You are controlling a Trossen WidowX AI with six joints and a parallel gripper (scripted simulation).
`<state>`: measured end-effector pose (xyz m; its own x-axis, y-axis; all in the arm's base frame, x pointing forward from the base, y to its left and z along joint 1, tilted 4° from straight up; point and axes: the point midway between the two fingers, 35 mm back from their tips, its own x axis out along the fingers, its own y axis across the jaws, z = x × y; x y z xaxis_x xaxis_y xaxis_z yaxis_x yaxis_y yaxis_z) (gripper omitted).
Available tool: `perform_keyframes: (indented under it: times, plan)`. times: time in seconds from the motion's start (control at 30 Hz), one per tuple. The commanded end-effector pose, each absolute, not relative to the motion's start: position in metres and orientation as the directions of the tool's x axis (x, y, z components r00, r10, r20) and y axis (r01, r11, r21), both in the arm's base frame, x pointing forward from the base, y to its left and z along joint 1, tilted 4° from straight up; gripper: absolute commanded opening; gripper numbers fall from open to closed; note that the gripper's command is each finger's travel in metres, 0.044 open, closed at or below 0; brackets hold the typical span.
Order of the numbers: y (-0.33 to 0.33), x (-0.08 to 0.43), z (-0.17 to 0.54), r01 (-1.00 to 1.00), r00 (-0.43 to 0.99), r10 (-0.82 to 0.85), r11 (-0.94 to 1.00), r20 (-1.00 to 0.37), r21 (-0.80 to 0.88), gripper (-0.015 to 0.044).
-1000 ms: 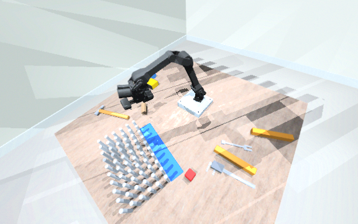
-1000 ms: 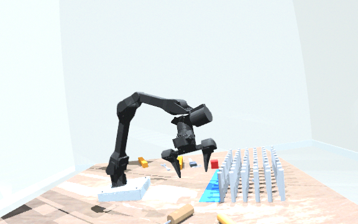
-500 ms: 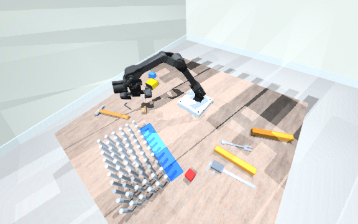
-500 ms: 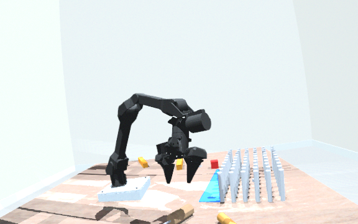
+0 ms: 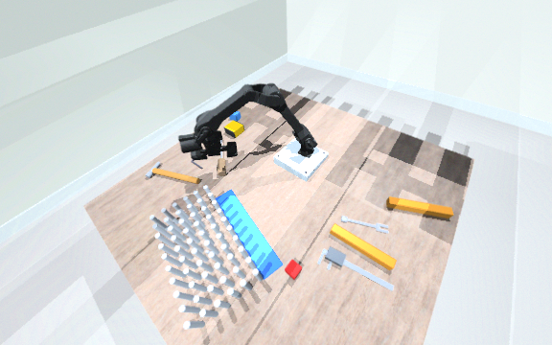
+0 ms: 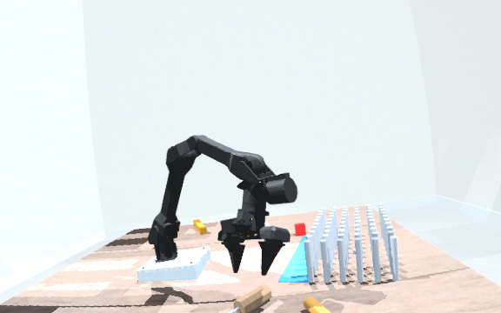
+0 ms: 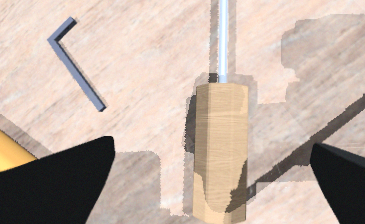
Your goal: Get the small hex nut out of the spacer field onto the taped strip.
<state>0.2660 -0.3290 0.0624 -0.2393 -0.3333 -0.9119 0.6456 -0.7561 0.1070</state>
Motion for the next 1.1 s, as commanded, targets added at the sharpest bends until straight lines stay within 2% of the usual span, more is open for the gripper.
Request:
perform_keyframes:
  times: [0.0,0.13,1.07]
  plan:
    - [-0.328,0.266,0.062,0.645,-0.24,-0.332,-0.757,-0.912,0.106,0.0387]
    - [-0.328,0.266,0.062,0.645,-0.24,-0.332,-0.757,-0.912,0.106,0.0282]
    - [-0.328,0.268,0.031,0.645,-0.241,-0.333,-0.757,-0.912,0.106,0.028]
